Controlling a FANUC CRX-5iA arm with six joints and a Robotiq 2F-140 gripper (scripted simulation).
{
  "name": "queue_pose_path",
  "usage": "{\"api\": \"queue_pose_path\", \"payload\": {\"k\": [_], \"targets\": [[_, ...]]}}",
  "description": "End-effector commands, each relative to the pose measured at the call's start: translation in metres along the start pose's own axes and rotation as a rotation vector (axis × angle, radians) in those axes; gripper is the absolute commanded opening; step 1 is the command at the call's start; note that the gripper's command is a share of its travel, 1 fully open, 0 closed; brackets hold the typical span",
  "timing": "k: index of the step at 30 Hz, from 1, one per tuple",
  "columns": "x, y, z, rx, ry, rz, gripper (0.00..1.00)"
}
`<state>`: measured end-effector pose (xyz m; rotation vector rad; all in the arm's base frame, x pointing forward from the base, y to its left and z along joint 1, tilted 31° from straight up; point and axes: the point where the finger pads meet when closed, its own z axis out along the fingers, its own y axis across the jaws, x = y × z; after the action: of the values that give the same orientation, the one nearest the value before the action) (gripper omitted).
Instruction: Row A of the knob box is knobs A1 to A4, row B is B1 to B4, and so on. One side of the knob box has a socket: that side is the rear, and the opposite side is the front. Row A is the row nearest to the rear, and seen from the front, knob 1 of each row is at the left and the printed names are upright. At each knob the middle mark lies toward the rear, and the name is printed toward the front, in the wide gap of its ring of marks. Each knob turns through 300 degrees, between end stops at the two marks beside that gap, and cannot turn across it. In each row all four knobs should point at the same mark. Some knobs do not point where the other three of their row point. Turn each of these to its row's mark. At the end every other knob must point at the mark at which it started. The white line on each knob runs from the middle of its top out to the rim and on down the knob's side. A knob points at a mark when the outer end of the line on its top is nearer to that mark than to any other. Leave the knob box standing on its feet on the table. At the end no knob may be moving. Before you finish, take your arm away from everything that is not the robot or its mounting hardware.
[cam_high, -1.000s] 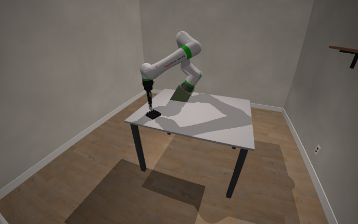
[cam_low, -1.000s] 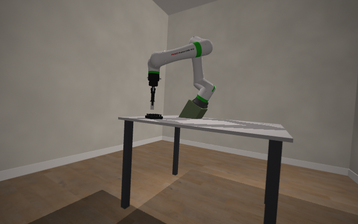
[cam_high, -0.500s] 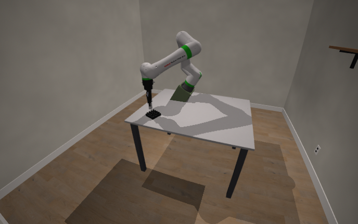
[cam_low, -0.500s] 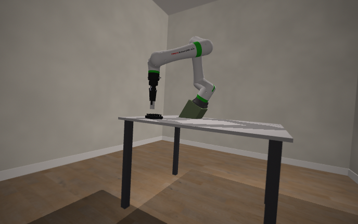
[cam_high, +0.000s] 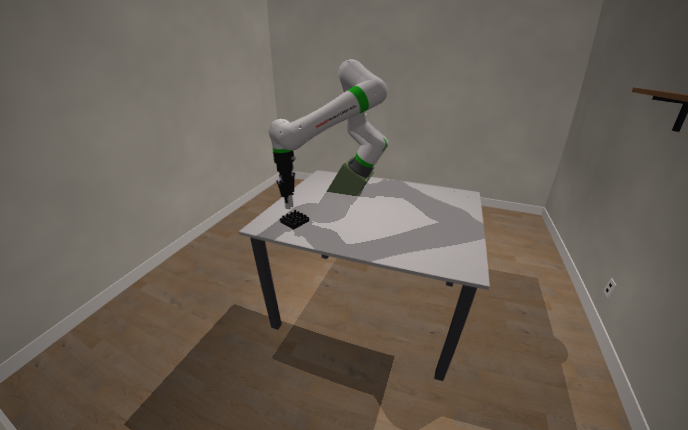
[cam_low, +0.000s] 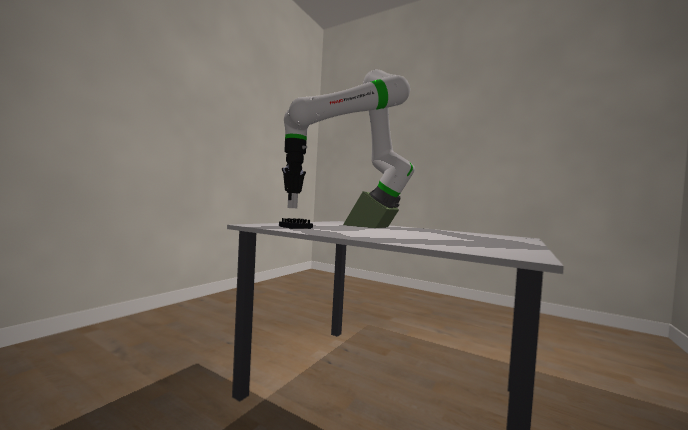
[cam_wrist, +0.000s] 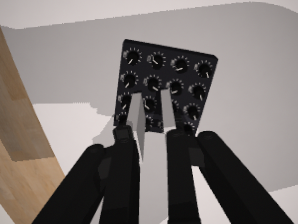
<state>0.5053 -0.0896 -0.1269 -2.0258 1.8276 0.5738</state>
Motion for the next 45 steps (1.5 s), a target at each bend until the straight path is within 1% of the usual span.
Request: {"api": "queue_pose_path", "payload": {"k": [1,7,10,45], "targets": [[0.0001,-0.0001,-0.0020,-0.005,0.006,0.156,0.12],[0.0001,-0.0001,-0.0040,-0.005,0.006,0.317,0.12],[0.0001,0.0000,-0.0044,-0.005,0.006,0.353,0.12],[0.0001,0.0000,-0.0044,-0.004,0.006,0.354,0.12]]}}
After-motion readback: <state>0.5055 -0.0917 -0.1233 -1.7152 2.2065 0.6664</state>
